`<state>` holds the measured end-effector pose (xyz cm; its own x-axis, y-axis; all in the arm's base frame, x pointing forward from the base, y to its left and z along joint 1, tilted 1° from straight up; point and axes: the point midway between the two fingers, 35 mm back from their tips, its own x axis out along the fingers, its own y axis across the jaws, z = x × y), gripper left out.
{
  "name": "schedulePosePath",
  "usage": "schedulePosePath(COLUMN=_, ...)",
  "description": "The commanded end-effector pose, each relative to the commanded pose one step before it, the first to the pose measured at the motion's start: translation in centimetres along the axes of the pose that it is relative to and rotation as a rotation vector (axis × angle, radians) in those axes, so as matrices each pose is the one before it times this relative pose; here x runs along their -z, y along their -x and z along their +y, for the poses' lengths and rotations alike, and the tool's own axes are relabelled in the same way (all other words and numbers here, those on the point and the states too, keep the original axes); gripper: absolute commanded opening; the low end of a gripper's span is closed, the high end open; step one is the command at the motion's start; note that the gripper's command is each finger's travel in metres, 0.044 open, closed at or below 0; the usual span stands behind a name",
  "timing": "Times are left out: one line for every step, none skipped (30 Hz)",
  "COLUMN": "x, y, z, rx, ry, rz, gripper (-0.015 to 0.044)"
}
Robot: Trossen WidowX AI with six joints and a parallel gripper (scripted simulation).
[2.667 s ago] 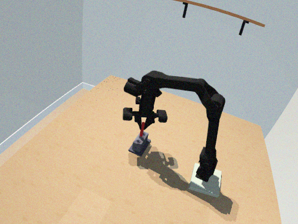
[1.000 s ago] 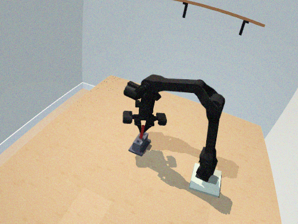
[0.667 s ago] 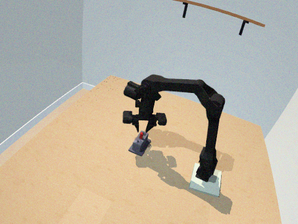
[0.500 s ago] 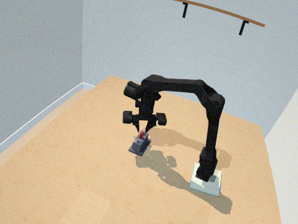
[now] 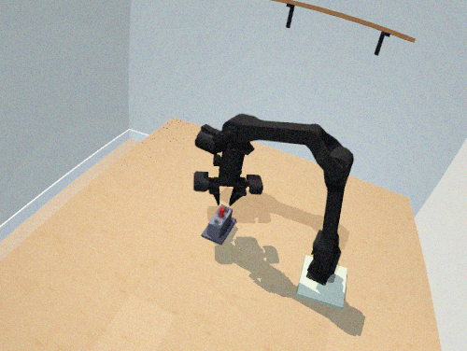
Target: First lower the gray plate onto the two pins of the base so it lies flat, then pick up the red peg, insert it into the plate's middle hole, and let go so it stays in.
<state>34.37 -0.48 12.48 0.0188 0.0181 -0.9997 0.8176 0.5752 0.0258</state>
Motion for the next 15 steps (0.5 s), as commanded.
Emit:
schedulePosePath(x=-0.003, y=0.368, z=-0.004, rx=-0.00399, ry=0.0052, rz=0.00048, gripper=0.015)
schedulePosePath(x=0.001, y=0.069, z=-0.024, rx=0.00002, ry=0.0, rz=0.0, gripper=0.015)
schedulePosePath(x=0.001, y=0.069, z=-0.024, rx=0.00002, ry=0.0, rz=0.0, gripper=0.015)
schedulePosePath(x=0.001, y=0.069, z=-0.024, rx=0.00002, ry=0.0, rz=0.0, gripper=0.015)
schedulePosePath(x=0.001, y=0.069, z=-0.024, rx=0.00002, ry=0.0, rz=0.0, gripper=0.015)
schedulePosePath(x=0.001, y=0.069, z=-0.024, rx=0.00002, ry=0.0, rz=0.0, gripper=0.015)
schedulePosePath(x=0.001, y=0.069, z=-0.024, rx=0.00002, ry=0.0, rz=0.0, gripper=0.015)
schedulePosePath(x=0.001, y=0.069, z=-0.024, rx=0.00002, ry=0.0, rz=0.0, gripper=0.015)
schedulePosePath(x=0.001, y=0.069, z=-0.024, rx=0.00002, ry=0.0, rz=0.0, gripper=0.015)
schedulePosePath(x=0.001, y=0.069, z=-0.024, rx=0.00002, ry=0.0, rz=0.0, gripper=0.015)
schedulePosePath(x=0.001, y=0.069, z=-0.024, rx=0.00002, ry=0.0, rz=0.0, gripper=0.015)
schedulePosePath(x=0.001, y=0.068, z=-0.024, rx=0.00002, ry=0.0, rz=0.0, gripper=0.015)
schedulePosePath(x=0.001, y=0.068, z=-0.024, rx=0.00002, ry=0.0, rz=0.0, gripper=0.015)
schedulePosePath(x=0.001, y=0.068, z=-0.024, rx=0.00002, ry=0.0, rz=0.0, gripper=0.015)
schedulePosePath(x=0.001, y=0.068, z=-0.024, rx=0.00002, ry=0.0, rz=0.0, gripper=0.015)
